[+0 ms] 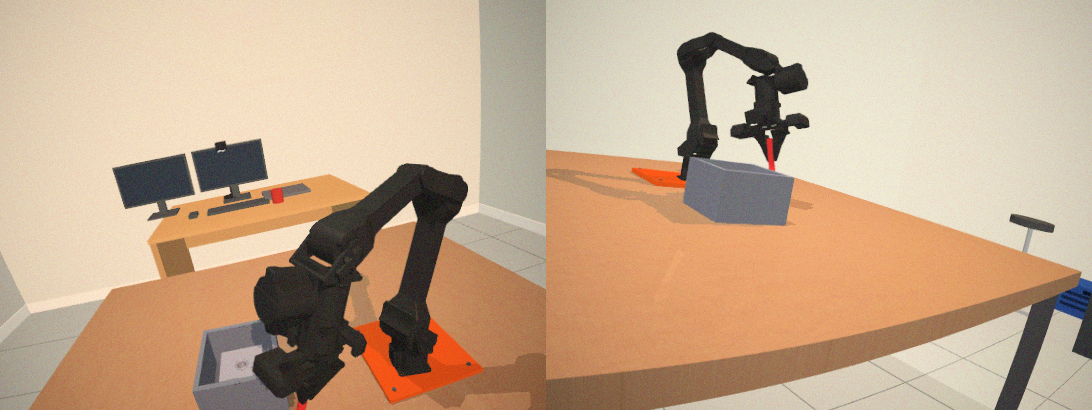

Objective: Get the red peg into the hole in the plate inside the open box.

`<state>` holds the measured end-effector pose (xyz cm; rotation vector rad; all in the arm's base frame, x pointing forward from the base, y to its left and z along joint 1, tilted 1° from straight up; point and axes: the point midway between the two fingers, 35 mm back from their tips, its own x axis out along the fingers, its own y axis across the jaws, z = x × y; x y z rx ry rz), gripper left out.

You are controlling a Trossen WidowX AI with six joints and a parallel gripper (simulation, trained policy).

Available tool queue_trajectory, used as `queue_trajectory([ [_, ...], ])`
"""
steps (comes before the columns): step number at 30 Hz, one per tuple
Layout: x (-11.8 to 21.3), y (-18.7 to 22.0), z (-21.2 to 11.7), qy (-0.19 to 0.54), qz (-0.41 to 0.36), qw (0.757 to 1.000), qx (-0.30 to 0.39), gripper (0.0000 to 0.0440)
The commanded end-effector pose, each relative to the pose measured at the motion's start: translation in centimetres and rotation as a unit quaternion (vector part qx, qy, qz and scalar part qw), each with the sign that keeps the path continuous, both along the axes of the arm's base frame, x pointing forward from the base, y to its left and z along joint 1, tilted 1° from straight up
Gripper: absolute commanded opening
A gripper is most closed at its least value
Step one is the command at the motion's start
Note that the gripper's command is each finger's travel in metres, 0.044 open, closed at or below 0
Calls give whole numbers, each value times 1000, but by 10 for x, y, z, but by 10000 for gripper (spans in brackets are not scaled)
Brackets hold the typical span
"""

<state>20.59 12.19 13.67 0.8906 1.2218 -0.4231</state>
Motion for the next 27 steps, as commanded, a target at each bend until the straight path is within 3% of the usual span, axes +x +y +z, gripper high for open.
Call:
queue_trajectory([
  [1,11,-8,10,-15,-7,1000,-8,0],
  [13,52,-48,26,-44,-56,997,-36,0],
  [27,85,-89,22,-50,-102,992,-57,1],
])
